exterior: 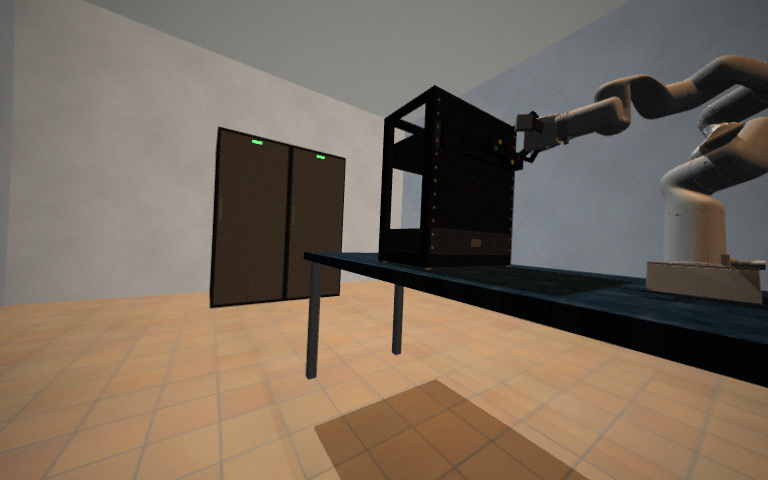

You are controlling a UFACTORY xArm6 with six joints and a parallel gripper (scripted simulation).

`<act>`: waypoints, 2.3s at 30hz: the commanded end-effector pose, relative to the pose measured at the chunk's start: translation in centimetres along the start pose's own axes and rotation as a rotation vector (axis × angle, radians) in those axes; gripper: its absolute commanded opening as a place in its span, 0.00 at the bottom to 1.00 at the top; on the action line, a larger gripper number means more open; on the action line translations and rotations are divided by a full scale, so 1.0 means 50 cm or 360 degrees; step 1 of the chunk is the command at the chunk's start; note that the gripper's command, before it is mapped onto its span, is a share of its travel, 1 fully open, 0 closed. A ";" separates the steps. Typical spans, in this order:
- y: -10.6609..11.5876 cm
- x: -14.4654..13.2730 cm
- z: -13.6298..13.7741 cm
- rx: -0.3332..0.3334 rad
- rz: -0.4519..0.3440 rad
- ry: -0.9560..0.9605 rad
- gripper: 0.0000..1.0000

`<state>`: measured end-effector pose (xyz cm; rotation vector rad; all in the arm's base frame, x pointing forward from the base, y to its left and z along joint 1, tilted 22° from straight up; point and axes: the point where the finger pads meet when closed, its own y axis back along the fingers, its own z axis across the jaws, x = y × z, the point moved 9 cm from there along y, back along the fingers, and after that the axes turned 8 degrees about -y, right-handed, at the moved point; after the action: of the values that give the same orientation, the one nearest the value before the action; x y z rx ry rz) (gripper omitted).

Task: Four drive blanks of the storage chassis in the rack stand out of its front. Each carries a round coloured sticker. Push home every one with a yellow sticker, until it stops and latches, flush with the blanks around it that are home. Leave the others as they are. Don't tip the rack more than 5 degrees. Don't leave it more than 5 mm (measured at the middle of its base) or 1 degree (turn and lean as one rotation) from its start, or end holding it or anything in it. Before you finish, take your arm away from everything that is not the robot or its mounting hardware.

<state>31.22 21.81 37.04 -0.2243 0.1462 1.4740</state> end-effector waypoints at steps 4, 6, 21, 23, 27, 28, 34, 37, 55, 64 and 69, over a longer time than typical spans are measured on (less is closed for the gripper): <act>-0.001 0.001 0.003 -0.0003 -0.0001 -0.0004 1.00; -0.001 0.001 0.003 -0.0003 -0.0001 -0.0004 1.00; -0.001 0.001 0.003 -0.0003 -0.0001 -0.0004 1.00; -0.001 0.001 0.003 -0.0003 -0.0001 -0.0004 1.00; -0.001 0.001 0.003 -0.0003 -0.0001 -0.0004 1.00; -0.001 0.001 0.003 -0.0003 -0.0001 -0.0004 1.00; -0.001 0.001 0.003 -0.0003 -0.0001 -0.0004 1.00; -0.001 0.001 0.003 -0.0003 -0.0001 -0.0004 1.00; 0.013 -0.045 -0.004 -0.0003 -0.0001 -0.0004 1.00; 0.038 -0.121 -0.016 -0.0003 -0.0001 -0.0004 1.00; 0.054 -0.170 -0.023 -0.0003 -0.0001 -0.0004 1.00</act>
<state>28.98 15.97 37.28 -0.2274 0.1419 1.4623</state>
